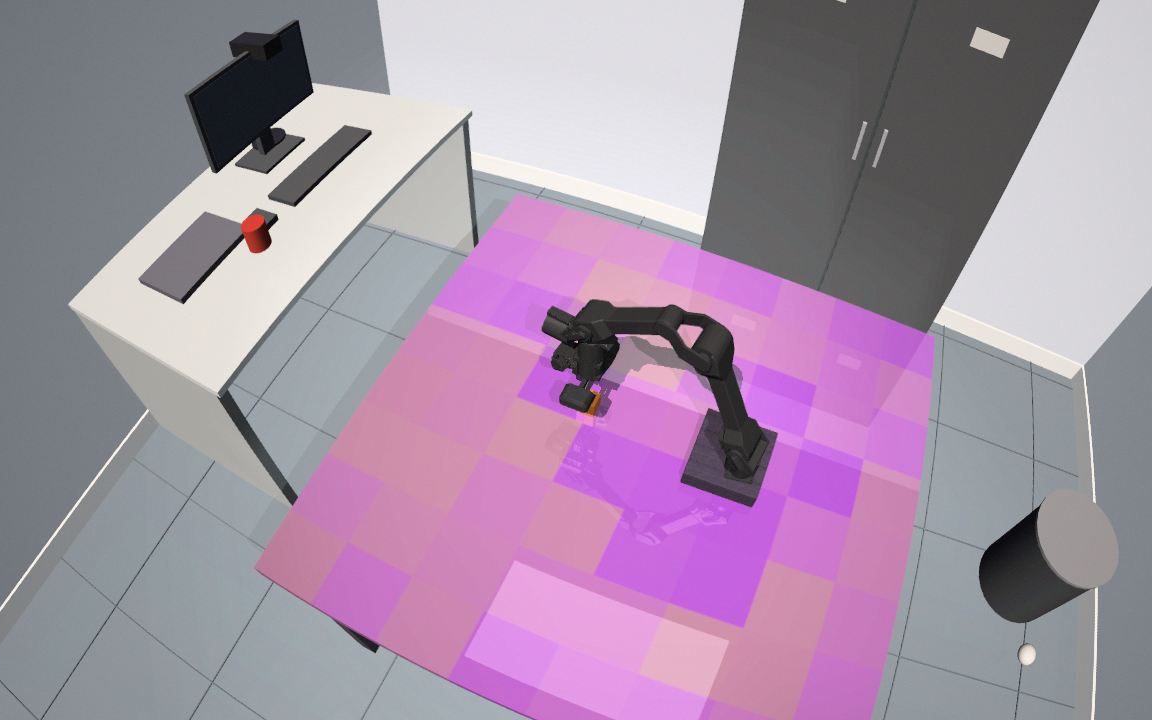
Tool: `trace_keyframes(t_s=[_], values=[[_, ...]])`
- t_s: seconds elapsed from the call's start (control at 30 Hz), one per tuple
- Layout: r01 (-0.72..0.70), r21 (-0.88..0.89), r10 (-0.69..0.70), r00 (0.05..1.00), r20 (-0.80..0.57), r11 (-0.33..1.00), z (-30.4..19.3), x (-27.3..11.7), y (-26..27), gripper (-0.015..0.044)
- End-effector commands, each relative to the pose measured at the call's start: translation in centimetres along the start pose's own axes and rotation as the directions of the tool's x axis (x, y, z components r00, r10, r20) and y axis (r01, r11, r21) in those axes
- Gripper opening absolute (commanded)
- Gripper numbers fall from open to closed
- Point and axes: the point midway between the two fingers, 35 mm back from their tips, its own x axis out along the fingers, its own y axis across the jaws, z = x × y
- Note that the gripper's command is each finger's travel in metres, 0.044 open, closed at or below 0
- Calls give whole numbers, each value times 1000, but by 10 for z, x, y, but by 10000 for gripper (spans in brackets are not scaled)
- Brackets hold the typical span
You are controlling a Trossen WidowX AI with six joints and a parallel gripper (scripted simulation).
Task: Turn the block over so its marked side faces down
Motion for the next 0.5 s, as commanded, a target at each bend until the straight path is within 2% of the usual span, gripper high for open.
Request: trace_keyframes(t_s=[0.0, 0.37, 0.47], values=[[-4, -3, 4, 1000, -4, 1000, -1, 9, 1, 440], [-4, -3, 4, 1000, -4, 1000, -1, 25, 1, 440], [-4, -3, 4, 1000, -4, 1000, -1, 25, 1, 361]])
